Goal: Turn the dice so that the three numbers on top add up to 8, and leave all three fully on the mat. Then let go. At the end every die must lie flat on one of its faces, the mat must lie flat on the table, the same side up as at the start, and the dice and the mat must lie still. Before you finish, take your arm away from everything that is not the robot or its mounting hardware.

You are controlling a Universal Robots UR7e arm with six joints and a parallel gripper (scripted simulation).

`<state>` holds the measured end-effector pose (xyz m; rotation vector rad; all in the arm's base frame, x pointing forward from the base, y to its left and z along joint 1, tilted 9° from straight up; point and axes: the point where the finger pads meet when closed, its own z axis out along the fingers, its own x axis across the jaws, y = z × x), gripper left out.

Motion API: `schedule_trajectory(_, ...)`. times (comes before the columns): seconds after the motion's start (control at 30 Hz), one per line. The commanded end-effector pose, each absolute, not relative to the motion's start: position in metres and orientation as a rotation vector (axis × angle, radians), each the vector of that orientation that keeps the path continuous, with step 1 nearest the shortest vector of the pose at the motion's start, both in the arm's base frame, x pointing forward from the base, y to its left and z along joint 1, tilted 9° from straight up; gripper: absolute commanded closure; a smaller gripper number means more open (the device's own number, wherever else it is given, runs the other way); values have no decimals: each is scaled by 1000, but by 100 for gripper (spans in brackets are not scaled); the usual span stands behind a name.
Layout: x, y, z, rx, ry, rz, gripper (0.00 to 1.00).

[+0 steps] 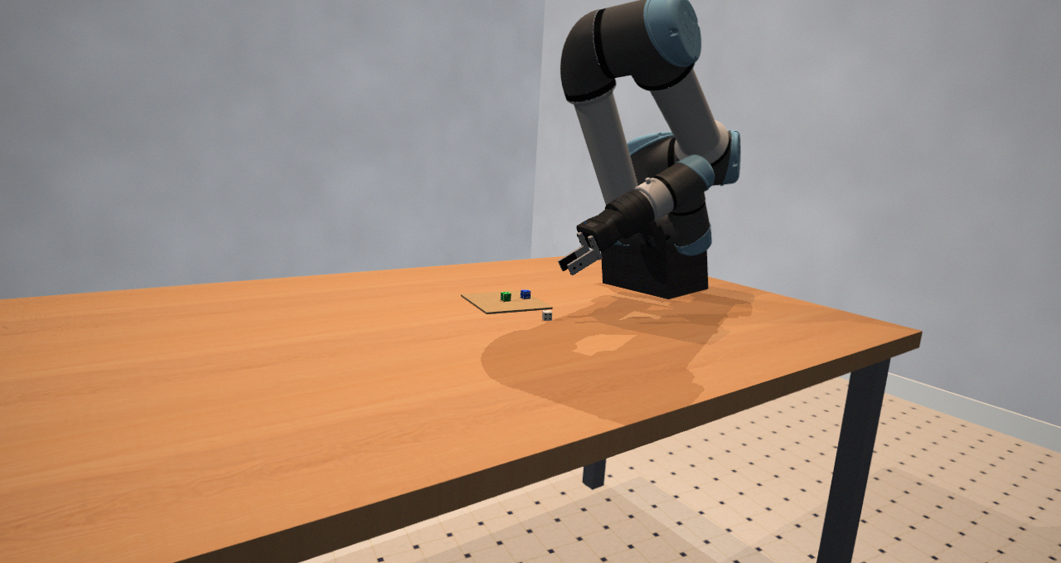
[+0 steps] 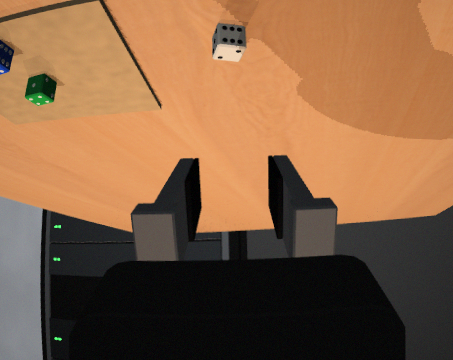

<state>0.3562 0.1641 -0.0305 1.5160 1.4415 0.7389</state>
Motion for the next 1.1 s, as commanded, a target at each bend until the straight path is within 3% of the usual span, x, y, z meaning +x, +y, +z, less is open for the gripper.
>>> schedule_trajectory(0.0, 358, 164, -29, 1534, 1455, 724, 36)
schedule_trajectory(1.07, 376, 163, -16, 1800, 1647, 482, 36)
